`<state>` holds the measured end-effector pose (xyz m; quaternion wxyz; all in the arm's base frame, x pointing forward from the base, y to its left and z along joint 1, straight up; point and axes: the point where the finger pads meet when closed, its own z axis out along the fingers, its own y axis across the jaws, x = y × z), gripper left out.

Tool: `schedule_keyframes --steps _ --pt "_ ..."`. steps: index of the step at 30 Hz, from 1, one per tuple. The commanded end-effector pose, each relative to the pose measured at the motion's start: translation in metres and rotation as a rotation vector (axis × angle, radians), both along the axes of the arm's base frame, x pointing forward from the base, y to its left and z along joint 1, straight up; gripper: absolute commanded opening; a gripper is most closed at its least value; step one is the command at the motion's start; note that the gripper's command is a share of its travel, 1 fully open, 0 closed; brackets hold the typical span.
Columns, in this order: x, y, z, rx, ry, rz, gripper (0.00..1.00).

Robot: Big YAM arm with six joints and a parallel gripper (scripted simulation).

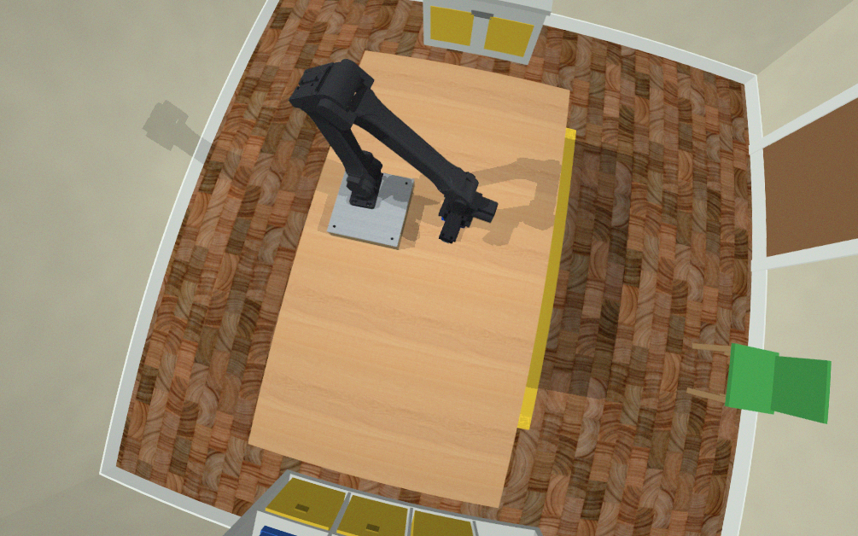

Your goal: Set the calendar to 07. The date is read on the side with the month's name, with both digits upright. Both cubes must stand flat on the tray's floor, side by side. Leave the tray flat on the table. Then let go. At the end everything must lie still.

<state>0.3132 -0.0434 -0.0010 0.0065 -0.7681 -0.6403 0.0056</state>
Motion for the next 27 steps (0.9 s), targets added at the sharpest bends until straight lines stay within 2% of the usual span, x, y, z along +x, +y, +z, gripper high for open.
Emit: schedule_keyframes --steps 1,4,6,10,14,16,19,27 --pt "0.031 -0.008 0.045 -0.017 -0.087 0.0 0.28" --pt "0.03 -0.007 0.066 -0.017 -0.09 0.0 0.28" --pt "0.03 -0.007 0.066 -0.017 -0.09 0.0 0.28" --pt "0.029 -0.007 0.092 -0.017 -0.092 0.0 0.28" --pt "0.029 -0.007 0.105 -0.018 -0.093 0.0 0.28" --pt "0.029 -0.007 0.106 -0.018 -0.093 0.0 0.28" --pt "0.022 -0.006 0.091 -0.012 -0.056 0.0 0.28" --pt "0.021 -0.007 0.09 -0.012 -0.057 0.006 0.28"
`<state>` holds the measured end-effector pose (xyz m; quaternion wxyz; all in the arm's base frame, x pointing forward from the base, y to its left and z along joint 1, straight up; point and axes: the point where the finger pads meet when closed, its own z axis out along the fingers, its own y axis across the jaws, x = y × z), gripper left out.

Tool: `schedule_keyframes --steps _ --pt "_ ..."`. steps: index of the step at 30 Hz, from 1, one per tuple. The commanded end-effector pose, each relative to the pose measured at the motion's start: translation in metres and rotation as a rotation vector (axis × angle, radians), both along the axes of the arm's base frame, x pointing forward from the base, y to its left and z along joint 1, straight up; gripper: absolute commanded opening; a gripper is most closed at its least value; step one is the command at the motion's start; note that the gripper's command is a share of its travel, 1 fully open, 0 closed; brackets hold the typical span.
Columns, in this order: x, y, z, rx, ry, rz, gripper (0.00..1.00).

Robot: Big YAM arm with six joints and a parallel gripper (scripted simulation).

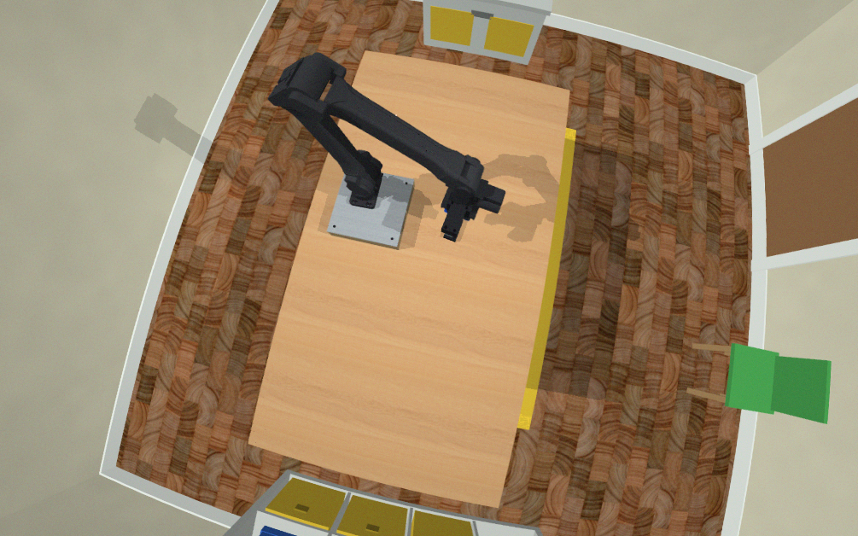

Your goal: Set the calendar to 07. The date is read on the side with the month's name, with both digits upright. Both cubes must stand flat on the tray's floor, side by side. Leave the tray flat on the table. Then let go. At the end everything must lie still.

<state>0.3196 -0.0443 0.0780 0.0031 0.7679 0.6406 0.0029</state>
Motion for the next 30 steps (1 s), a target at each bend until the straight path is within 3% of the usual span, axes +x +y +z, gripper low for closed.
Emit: schedule_keyframes --steps 1,8,11,14,16,28,30 --pt "0.015 -0.007 0.011 -0.009 -0.032 0.006 0.28" --pt "0.027 -0.021 0.017 -0.019 -0.06 0.153 0.28" --pt "0.026 -0.032 0.016 -0.023 -0.056 0.288 0.28" --pt "0.026 -0.033 0.016 -0.024 -0.055 0.295 0.28" --pt "0.026 -0.042 0.016 -0.029 -0.054 0.397 0.28" --pt "0.023 -0.07 0.014 -0.044 -0.046 0.732 0.28" --pt "0.023 -0.07 0.014 -0.044 -0.046 0.732 0.28"
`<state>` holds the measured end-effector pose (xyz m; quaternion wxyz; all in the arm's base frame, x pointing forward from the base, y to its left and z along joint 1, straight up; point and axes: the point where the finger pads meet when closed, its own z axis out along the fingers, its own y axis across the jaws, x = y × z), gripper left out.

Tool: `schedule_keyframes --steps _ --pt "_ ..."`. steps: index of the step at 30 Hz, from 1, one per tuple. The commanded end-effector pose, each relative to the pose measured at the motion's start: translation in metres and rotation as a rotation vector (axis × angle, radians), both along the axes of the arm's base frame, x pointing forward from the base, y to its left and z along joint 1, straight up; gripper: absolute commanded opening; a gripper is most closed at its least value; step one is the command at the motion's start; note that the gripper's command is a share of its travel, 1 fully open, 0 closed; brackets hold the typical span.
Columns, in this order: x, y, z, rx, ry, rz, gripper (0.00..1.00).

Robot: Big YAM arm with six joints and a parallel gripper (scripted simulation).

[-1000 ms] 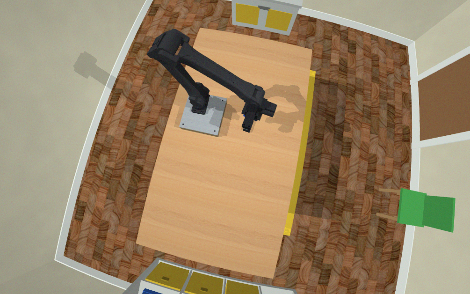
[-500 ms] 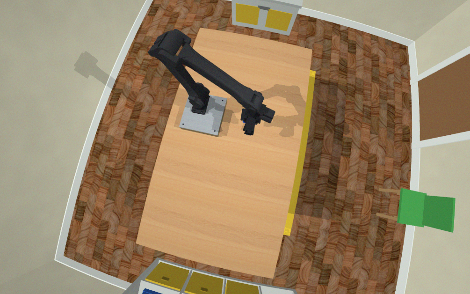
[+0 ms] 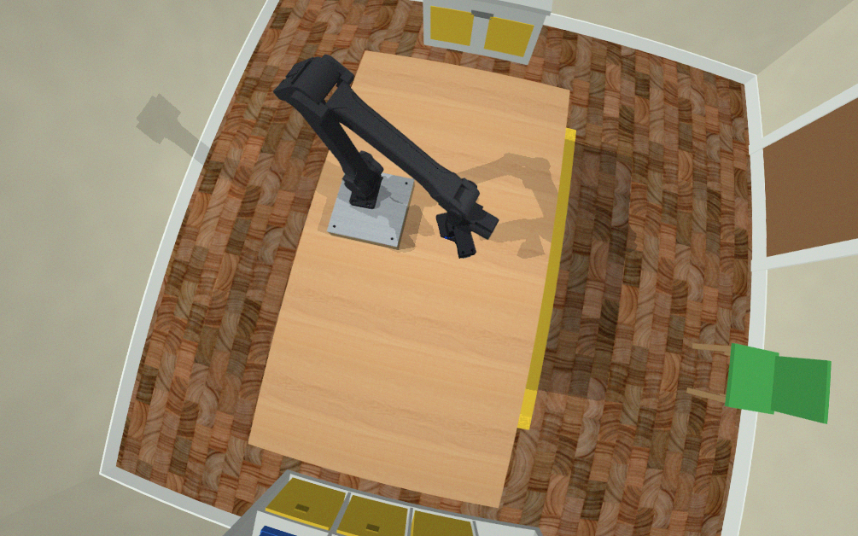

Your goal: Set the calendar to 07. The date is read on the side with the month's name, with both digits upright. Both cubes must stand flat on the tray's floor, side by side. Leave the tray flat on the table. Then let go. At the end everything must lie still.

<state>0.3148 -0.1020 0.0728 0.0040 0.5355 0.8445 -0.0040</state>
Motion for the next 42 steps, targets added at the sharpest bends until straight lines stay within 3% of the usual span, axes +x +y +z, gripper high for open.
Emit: schedule_keyframes --steps 1,14,17,19,27,32,42 --pt "0.027 -0.014 0.019 -0.011 -0.056 0.136 0.28" --pt "0.022 -0.049 0.016 -0.033 -0.053 0.536 0.28" --pt "0.021 -0.05 0.016 -0.033 -0.052 0.552 0.28" --pt "0.018 -0.059 0.015 -0.035 -0.046 0.658 0.28" --pt "0.013 -0.078 0.014 -0.047 -0.041 0.879 0.28" --pt "0.01 -0.084 0.013 -0.046 -0.035 0.953 0.28" --pt "0.012 -0.082 0.013 -0.048 -0.034 0.974 0.28"
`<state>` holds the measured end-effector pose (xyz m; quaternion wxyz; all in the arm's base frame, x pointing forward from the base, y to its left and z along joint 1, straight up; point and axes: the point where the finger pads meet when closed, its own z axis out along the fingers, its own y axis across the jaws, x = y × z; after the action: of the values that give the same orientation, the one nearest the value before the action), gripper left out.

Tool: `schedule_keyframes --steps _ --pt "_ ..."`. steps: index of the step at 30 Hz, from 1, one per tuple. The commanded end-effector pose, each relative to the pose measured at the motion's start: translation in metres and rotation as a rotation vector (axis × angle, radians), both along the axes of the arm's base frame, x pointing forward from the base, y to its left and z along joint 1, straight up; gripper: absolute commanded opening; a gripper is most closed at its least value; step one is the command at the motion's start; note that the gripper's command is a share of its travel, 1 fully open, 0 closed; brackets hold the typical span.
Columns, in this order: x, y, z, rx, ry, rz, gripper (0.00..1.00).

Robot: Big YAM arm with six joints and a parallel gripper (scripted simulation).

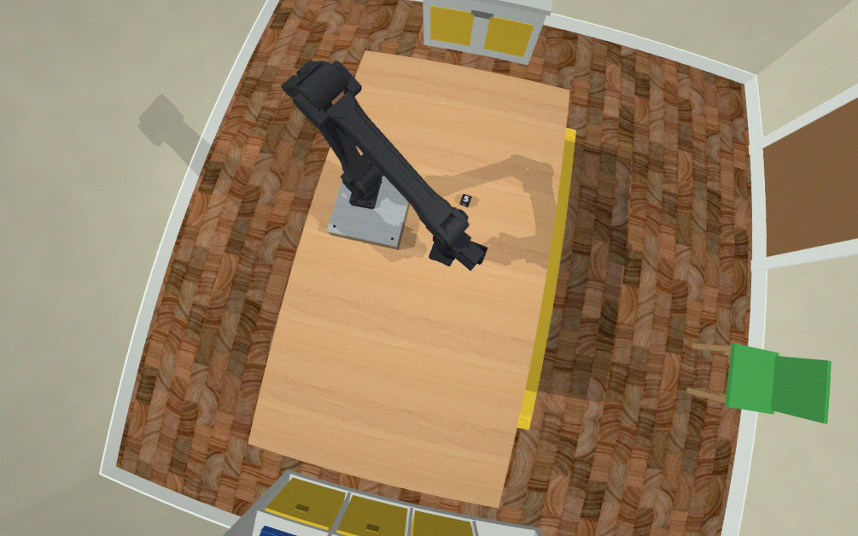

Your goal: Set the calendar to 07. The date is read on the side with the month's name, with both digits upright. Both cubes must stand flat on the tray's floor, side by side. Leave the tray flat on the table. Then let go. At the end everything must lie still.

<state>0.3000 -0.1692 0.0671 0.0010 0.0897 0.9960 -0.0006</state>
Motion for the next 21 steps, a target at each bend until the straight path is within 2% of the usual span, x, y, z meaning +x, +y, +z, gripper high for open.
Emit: schedule_keyframes --steps 1,12,15,21 --pt "0.026 -0.015 0.019 -0.029 -0.059 0.024 0.28" --pt "0.028 -0.016 0.017 -0.032 -0.064 0.017 0.28" --pt "0.007 -0.005 -0.007 -0.005 -0.017 0.018 0.28" --pt "0.006 -0.006 -0.03 -0.005 -0.017 0.017 0.28"
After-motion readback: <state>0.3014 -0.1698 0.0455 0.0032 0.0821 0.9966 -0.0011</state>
